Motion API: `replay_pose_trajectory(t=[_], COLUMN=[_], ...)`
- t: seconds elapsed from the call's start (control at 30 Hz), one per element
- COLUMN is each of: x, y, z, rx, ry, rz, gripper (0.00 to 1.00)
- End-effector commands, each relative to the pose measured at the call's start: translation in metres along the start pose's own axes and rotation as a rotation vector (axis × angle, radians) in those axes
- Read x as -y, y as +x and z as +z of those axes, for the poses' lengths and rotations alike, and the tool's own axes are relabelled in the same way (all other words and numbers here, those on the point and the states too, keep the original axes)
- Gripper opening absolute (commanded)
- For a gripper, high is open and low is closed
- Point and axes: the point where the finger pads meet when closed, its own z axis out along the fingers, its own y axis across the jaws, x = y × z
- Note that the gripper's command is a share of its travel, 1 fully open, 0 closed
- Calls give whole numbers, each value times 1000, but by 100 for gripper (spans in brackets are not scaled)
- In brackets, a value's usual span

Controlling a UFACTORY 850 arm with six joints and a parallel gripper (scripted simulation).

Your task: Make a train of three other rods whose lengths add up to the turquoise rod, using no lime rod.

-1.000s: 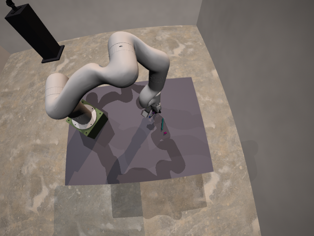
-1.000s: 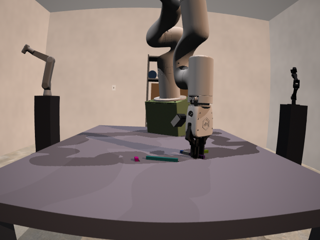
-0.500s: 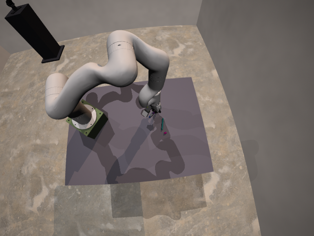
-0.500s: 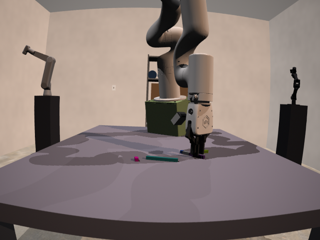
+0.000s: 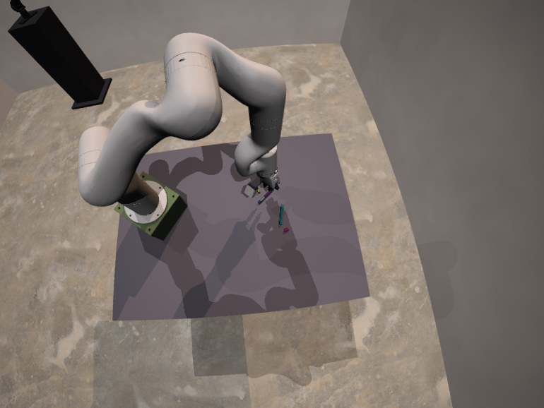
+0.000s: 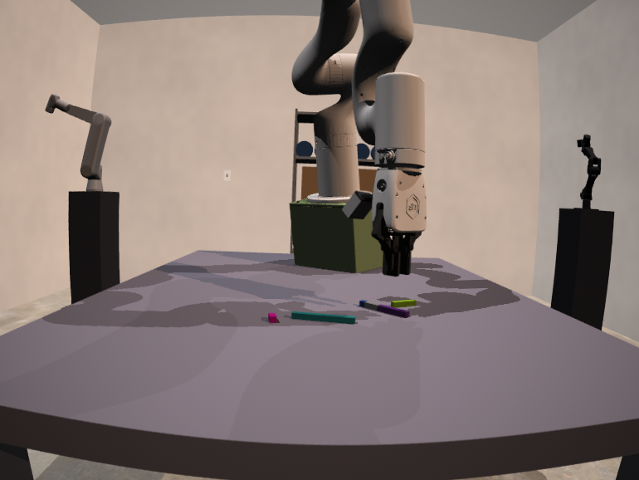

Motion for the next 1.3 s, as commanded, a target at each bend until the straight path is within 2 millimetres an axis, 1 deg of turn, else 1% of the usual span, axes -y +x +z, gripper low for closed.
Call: replay_pose_trajectory(t=[0.0,0.13,0.27,0.3,1.07,1.27], x=[0,1,1,1,1,1], y=[-1,-1,-1,-1,-1,-1], z=[-15,-23,-24,-24,-24,-33], rx=[-20,-20,-20,-20,-20,-20], ry=[-8,-8,-8,-8,-8,-8], rz=[-1,-1,-1,-1,-1,-1], gripper=[24,24,24,100,100,100])
